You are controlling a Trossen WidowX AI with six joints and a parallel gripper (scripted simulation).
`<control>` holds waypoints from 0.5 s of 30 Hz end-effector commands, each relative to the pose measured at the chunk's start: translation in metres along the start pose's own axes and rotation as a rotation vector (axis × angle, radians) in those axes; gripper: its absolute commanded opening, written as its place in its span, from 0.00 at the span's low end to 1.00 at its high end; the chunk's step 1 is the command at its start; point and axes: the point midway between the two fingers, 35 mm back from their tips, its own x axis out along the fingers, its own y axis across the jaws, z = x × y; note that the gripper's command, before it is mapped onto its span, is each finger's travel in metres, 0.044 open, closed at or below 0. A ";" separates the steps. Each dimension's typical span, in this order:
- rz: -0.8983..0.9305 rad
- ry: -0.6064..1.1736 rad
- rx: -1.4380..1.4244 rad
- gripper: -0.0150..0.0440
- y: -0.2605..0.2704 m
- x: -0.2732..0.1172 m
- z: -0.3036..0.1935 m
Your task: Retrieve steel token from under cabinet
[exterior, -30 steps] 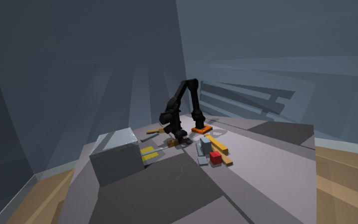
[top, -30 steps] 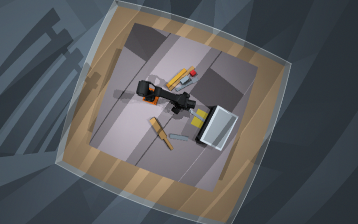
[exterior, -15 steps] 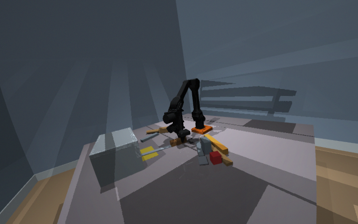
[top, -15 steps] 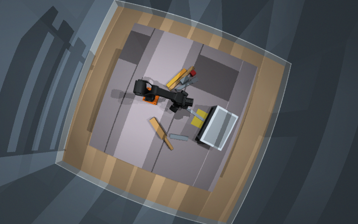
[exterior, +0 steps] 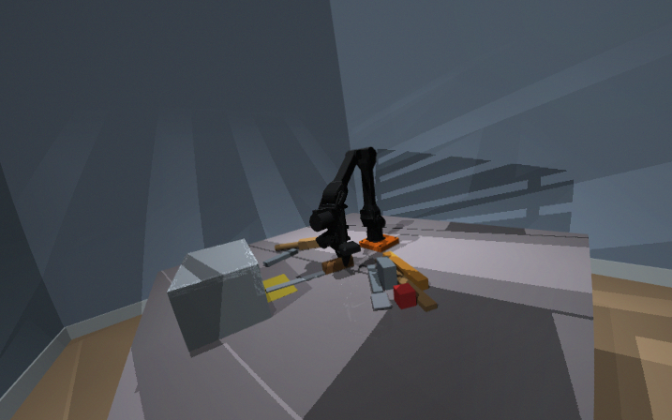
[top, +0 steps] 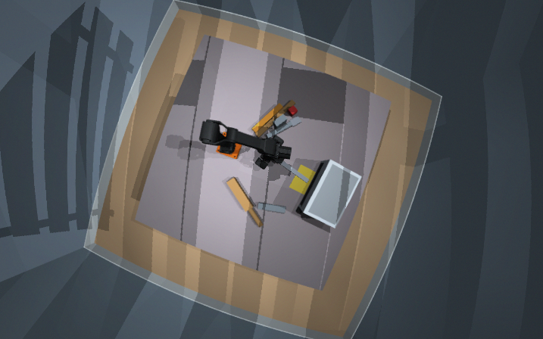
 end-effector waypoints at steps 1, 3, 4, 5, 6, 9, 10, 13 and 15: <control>0.000 0.001 0.023 0.25 0.002 0.000 0.000; 0.000 0.001 0.036 0.25 0.002 0.000 0.000; 0.000 0.001 0.043 0.25 0.003 0.000 0.000; 0.000 0.001 0.049 0.25 0.003 0.000 0.000; 0.000 0.001 0.056 0.25 0.004 -0.001 0.000; 0.000 0.001 0.075 0.25 0.005 -0.001 0.000; 0.000 0.001 0.081 0.25 0.005 -0.001 0.000; 0.000 0.002 0.101 0.25 0.006 -0.001 0.000; 0.000 0.002 0.114 0.25 0.007 -0.001 0.000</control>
